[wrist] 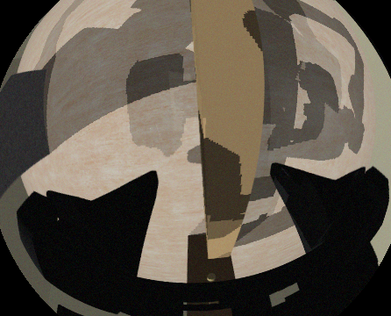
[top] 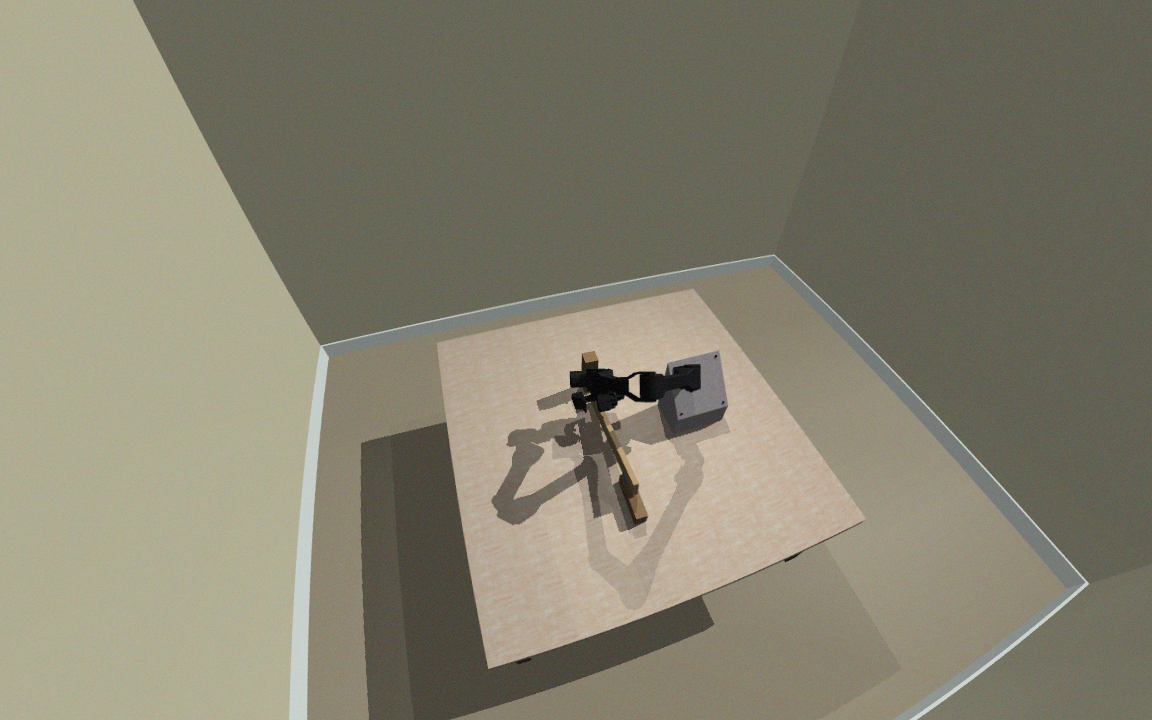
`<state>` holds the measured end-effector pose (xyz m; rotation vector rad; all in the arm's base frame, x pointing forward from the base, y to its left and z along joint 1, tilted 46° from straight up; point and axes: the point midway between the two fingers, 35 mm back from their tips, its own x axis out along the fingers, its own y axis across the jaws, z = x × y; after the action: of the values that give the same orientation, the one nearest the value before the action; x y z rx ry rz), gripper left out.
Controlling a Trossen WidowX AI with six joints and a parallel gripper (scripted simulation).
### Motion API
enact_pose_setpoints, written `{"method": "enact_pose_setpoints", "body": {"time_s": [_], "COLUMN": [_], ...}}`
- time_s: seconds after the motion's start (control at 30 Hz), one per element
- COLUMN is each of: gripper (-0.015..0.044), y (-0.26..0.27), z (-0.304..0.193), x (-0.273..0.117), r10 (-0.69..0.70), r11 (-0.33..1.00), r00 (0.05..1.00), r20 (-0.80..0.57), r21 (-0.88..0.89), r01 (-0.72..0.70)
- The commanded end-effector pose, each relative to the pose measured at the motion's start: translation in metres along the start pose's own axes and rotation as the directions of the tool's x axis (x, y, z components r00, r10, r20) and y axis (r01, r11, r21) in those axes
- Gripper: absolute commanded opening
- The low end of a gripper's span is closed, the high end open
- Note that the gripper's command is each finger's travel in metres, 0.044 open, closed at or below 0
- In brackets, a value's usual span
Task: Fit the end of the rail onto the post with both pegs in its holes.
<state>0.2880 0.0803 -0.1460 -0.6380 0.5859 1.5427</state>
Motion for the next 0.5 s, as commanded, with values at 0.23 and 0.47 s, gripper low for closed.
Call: {"method": "enact_pose_setpoints", "body": {"time_s": [0.23,0.47], "gripper": [0.023,0.0046], "y": [0.0019,0.0019], "z": [0.0012,0.0012], "x": [0.0046,0.0046], "r10": [0.003,0.003], "r11": [1.0,1.0], "r00": [1.0,1.0], "r20": [0.006,0.006], "r21": [0.005,0.005], "r01": [-0.003,-0.003]}}
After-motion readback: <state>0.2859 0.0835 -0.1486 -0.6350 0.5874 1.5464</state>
